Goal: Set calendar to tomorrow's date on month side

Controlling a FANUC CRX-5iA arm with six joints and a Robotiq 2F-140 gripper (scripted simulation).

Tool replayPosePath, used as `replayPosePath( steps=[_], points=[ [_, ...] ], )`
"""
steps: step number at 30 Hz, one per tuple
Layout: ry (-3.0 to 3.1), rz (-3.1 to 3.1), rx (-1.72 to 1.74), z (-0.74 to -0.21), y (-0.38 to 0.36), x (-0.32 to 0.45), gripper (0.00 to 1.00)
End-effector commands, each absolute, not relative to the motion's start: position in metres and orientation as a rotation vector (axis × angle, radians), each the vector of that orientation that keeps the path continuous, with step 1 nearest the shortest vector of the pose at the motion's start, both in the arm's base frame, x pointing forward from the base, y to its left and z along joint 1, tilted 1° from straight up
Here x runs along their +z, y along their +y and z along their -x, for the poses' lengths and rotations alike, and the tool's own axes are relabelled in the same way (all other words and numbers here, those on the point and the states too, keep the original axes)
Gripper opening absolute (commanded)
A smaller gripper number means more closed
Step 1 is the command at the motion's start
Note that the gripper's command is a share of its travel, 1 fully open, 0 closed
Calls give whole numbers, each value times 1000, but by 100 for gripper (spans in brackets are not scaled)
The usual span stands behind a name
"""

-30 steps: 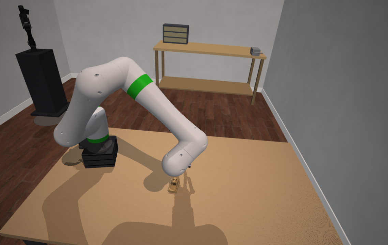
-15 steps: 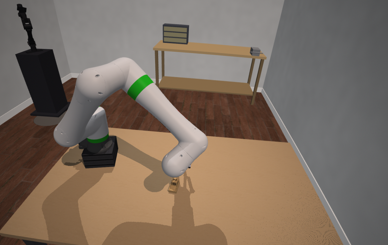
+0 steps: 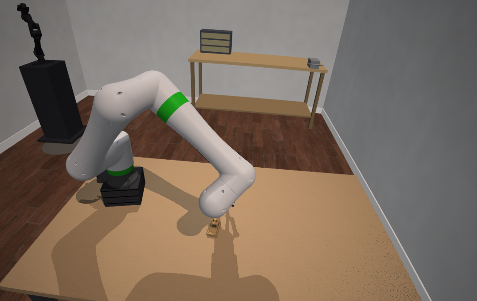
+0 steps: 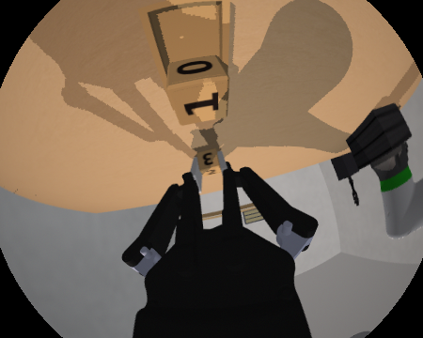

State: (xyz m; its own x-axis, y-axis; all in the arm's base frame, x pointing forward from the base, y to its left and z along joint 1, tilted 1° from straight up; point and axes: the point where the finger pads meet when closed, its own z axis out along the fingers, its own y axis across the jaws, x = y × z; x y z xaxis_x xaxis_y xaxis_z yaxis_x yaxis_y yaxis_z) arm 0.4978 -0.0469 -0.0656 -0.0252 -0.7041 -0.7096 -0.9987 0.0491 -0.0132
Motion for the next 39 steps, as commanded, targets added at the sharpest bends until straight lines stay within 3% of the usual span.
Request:
replayPosePath(
  steps=[1,39],
  points=[
    [1786,1710,697,-498,-47,-65,25],
    [1786,1710,697,-498,-47,-65,28]
  ],
)
